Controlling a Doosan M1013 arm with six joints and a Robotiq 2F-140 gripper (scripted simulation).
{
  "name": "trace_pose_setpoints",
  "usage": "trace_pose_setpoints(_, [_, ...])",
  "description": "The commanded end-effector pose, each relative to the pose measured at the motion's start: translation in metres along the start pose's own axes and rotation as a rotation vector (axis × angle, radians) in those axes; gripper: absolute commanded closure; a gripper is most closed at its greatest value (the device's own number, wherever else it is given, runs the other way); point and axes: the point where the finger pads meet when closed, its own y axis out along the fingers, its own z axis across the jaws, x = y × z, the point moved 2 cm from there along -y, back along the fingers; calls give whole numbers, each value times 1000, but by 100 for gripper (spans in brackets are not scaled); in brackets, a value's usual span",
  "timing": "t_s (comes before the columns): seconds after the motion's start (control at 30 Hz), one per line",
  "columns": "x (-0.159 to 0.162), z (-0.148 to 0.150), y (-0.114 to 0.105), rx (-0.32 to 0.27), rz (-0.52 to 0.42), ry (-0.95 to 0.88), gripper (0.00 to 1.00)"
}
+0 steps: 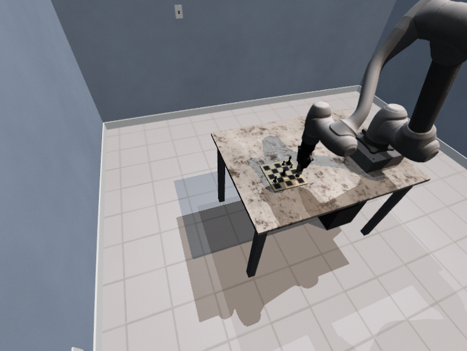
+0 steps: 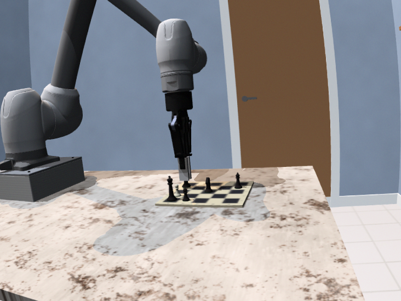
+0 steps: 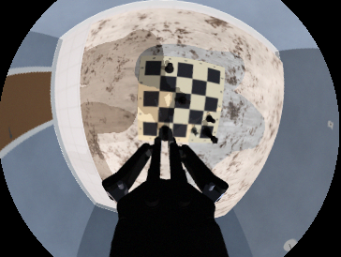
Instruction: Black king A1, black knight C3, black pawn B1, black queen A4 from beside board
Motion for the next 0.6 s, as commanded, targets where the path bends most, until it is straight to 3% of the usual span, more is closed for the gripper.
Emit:
trace_pose_setpoints(0.0, [0,0,1,0,0,0,100])
trace_pose_setpoints(0.57, [0,0,3,0,0,0,100])
